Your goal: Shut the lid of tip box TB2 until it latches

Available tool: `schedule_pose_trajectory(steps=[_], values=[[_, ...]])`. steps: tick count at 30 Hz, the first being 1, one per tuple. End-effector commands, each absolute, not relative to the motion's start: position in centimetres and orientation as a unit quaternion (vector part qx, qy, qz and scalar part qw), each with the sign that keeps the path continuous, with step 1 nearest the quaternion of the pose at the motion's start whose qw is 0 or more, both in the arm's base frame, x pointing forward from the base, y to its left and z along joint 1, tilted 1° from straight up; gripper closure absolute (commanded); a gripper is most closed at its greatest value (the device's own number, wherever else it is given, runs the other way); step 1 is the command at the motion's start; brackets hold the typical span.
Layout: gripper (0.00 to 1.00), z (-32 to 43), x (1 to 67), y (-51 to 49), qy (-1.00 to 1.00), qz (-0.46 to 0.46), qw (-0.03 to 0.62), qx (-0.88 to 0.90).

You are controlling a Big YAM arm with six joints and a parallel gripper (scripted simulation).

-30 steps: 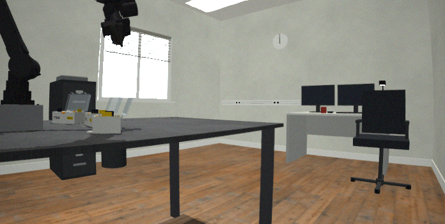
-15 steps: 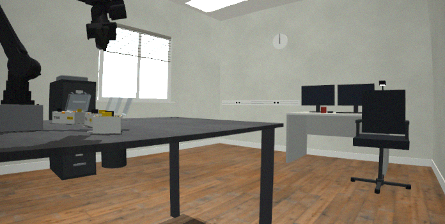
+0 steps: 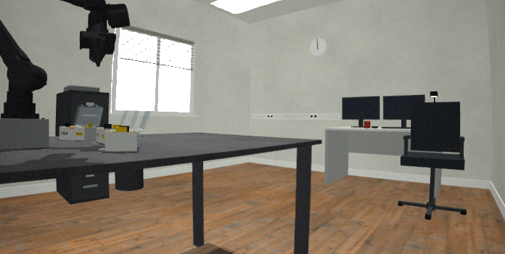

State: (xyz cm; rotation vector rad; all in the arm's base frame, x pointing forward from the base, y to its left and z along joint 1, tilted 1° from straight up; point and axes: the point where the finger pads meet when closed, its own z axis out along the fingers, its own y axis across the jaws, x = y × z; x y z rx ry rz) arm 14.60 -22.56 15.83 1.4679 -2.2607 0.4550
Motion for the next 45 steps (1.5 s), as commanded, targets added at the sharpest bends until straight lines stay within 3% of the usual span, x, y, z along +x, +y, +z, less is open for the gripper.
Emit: schedule_pose_trajectory(steps=[1, 45], values=[[1.0, 15.7, 13.2, -22.1, -0.791, 0.145, 0.211, 0.556], [1.0, -1.9, 11.7, -21.2, -0.786, 0.144, 0.212, 0.562]])
